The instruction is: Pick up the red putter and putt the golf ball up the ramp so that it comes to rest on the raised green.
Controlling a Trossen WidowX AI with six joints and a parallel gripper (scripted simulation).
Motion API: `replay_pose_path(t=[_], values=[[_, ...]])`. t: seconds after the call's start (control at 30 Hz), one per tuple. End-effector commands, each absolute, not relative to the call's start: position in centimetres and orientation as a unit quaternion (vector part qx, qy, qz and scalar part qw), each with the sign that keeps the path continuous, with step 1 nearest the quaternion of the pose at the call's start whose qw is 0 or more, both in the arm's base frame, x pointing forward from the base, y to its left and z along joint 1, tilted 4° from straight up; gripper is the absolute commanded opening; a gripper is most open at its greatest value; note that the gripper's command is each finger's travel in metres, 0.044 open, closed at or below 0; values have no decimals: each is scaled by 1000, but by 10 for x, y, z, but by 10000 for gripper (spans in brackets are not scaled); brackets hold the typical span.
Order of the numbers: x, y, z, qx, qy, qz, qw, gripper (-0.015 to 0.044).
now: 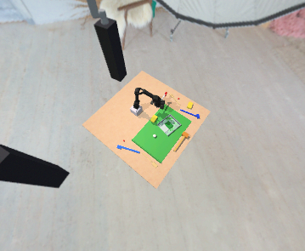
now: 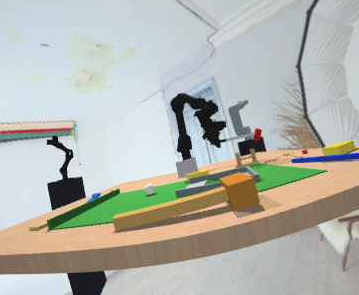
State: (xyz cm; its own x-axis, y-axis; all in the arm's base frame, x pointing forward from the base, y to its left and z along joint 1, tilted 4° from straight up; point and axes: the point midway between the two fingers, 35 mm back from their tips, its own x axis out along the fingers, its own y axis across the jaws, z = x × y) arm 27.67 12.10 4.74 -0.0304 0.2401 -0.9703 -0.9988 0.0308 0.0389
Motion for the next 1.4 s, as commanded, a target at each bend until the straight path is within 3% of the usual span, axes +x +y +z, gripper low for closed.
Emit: replay_pose_path(t=[0.0, 0.73, 1.37], values=[[277, 122, 58, -416, 449, 558, 559, 0], [295, 5, 60, -268, 602, 343, 669, 0], [271, -103, 70, -95, 685, 115, 713, 0]])
